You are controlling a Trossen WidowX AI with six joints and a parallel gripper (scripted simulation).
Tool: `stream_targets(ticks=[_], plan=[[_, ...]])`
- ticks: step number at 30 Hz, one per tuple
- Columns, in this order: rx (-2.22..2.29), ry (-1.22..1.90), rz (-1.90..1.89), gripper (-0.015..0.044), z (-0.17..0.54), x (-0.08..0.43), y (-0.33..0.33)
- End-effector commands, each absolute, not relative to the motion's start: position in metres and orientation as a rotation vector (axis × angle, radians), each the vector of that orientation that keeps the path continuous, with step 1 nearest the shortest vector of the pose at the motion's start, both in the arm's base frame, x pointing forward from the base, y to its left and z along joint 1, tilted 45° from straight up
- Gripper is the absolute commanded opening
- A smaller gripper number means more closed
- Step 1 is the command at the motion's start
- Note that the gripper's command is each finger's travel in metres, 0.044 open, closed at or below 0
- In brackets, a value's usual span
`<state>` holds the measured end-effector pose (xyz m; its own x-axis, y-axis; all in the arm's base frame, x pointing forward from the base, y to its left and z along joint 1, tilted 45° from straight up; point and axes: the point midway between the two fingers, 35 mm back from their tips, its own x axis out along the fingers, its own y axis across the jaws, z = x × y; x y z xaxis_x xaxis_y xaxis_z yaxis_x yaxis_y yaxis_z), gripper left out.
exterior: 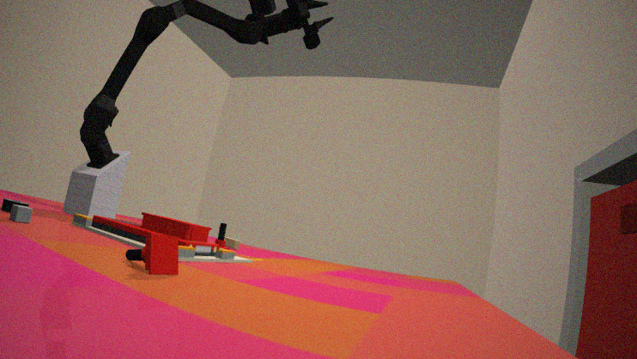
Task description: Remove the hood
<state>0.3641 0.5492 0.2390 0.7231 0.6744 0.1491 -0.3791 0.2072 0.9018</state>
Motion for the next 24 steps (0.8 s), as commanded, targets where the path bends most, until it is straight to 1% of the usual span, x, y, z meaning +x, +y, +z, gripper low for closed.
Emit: stream_targets(ticks=[1, 8, 9, 17, 24], plan=[[1.14, 0.305, 0.743, 0.0246, 0.238, 0.366, 0.548], [0.919, 0.333, 0.524, 0.0429, 0.2, 0.419, 0.497], [0.884, 0.34, 0.49, 0.044, 0.194, 0.426, 0.488], [0.601, 0.419, 0.233, 0.044, 0.147, 0.472, 0.405], [0.352, 0.523, 0.029, 0.044, 0.112, 0.493, 0.323]])
